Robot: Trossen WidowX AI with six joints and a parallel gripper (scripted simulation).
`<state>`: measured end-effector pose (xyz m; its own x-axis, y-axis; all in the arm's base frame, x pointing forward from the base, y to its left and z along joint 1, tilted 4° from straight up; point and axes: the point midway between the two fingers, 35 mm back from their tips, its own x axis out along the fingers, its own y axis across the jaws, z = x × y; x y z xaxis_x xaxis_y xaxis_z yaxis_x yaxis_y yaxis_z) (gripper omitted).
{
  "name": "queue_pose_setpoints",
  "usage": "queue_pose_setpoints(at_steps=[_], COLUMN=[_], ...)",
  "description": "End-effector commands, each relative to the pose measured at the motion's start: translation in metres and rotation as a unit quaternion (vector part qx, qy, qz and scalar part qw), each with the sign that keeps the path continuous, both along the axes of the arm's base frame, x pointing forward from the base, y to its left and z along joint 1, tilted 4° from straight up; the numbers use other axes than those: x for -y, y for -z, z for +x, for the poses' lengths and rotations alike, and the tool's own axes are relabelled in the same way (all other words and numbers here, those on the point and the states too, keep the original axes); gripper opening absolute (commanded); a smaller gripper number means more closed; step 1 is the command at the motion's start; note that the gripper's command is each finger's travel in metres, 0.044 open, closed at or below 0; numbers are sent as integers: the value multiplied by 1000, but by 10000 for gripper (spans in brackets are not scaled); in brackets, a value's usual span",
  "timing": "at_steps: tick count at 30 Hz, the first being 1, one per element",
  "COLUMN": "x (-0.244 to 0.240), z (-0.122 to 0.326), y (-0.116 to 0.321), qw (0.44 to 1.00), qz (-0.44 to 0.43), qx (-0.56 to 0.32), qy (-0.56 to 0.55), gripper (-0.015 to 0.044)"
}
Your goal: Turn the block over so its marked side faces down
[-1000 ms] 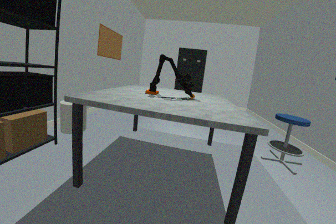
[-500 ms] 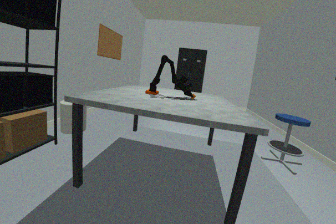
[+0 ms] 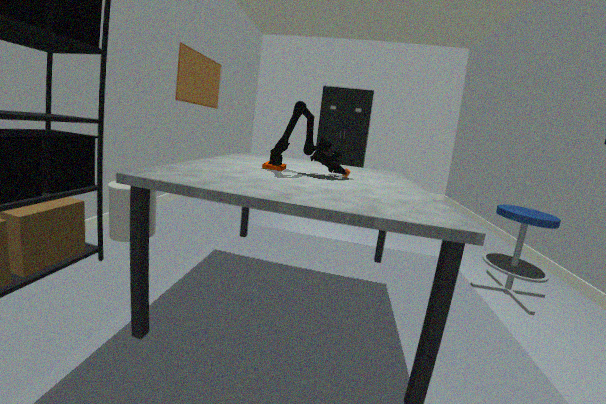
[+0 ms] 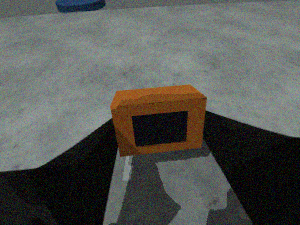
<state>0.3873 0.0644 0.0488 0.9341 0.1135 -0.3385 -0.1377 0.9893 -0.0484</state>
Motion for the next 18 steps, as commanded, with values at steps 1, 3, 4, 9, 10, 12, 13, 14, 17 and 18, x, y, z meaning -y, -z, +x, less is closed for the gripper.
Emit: queue_pose_setpoints(at_steps=[1,3,4,9,10,12,13,14,17,18], x=[0,0,0,0,0,0,0,0,0,0], z=[-2,-2,-2,-2,-2,-2,-2,-2,-2,-2], y=[0,0,0,0,0,0,0,0,0,0], qw=[1000,1000,1000,1000,1000,1000,1000,1000,1000,1000], qz=[0,0,0,0,0,0,0,0,0,0], qx=[9,9,9,9,9,9,9,9,9,9], qy=[-4,-4,-4,-4,-4,-4,-4,-4,-4,-4], gripper=[0,0,0,0,0,0,0,26,105,131])
